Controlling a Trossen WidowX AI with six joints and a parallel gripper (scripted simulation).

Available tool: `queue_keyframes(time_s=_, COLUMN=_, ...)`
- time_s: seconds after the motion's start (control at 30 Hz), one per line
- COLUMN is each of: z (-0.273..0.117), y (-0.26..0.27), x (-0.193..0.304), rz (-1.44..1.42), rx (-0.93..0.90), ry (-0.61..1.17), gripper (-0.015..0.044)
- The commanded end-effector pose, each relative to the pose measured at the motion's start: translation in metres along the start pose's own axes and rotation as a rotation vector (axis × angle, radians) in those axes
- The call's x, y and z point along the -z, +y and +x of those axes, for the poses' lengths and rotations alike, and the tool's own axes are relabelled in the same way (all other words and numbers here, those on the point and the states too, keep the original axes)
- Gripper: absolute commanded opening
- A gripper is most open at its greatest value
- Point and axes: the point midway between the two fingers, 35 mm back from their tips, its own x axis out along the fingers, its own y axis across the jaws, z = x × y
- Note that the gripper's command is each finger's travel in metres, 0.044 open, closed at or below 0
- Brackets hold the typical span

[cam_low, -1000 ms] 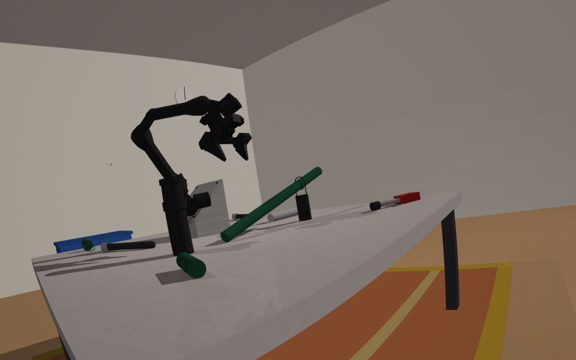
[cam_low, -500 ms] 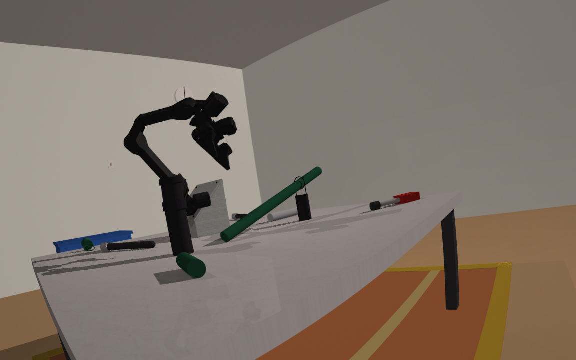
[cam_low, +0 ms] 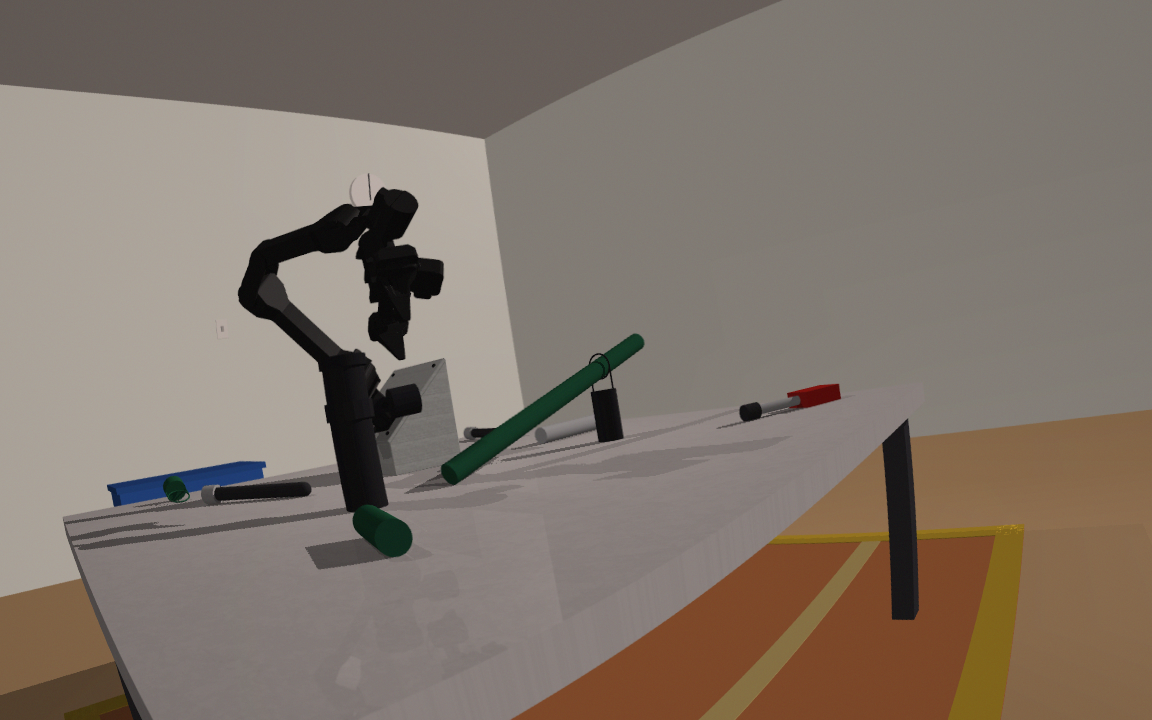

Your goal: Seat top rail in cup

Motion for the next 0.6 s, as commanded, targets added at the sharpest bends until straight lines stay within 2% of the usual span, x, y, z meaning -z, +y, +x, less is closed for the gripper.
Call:
queue_keyframes(time_s=0.0, z=0.002, y=-0.001, x=0.007, rz=-0.064, rx=0.003, ry=0.012, gripper=0.0440)
queue_keyframes(time_s=0.17, z=0.006, y=0.001, x=0.007, rz=-0.063, rx=0.002, ry=0.011, gripper=0.0440)
queue_keyframes(time_s=0.4, z=0.046, y=0.024, x=0.009, rz=-0.063, rx=0.004, ry=0.013, gripper=0.0440)
queue_keyframes(time_s=0.57, z=0.049, y=0.025, x=0.009, rz=-0.063, rx=0.004, ry=0.013, gripper=0.0440)
